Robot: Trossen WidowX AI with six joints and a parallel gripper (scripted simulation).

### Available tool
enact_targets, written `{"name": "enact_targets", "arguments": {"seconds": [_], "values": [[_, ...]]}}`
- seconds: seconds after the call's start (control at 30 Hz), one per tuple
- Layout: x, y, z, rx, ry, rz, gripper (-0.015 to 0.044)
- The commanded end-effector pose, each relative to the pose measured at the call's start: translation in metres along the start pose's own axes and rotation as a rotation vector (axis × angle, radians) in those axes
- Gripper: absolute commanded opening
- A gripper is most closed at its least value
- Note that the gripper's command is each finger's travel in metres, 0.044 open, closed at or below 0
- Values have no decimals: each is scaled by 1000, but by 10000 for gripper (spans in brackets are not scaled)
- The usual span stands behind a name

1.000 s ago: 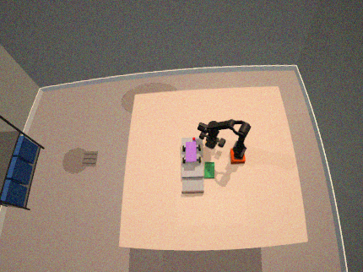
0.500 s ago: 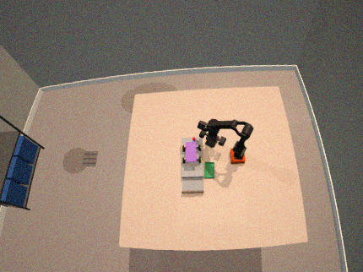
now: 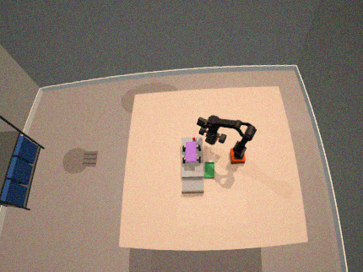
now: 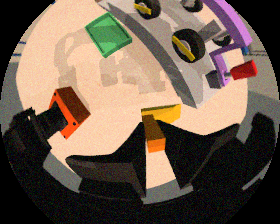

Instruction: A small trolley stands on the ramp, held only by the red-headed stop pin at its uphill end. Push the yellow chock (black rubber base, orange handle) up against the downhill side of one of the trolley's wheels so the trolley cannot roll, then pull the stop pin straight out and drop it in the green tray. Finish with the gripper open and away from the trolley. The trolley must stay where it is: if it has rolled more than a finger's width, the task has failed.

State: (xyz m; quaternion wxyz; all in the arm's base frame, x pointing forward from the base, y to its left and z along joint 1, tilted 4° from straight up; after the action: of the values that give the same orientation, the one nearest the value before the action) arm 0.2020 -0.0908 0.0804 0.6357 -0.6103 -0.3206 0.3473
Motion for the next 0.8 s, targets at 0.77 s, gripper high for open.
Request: {"name": "enact_targets", "arguments": {"seconds": [0.77], "values": [[-1,-73,-2,-5,4,2,0]]}}
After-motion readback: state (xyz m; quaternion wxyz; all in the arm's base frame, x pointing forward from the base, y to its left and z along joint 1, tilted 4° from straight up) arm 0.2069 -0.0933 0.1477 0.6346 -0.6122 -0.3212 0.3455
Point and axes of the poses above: the point midway between the two fingers, 35 mm back from their tips, its own y axis out along the fingers, its own z axis across the jaws, x = y × z, the point moved 1 cm from there along -y, back along the fingers, and after that the axes turned 13 degrees about y, right-handed, at the moved point
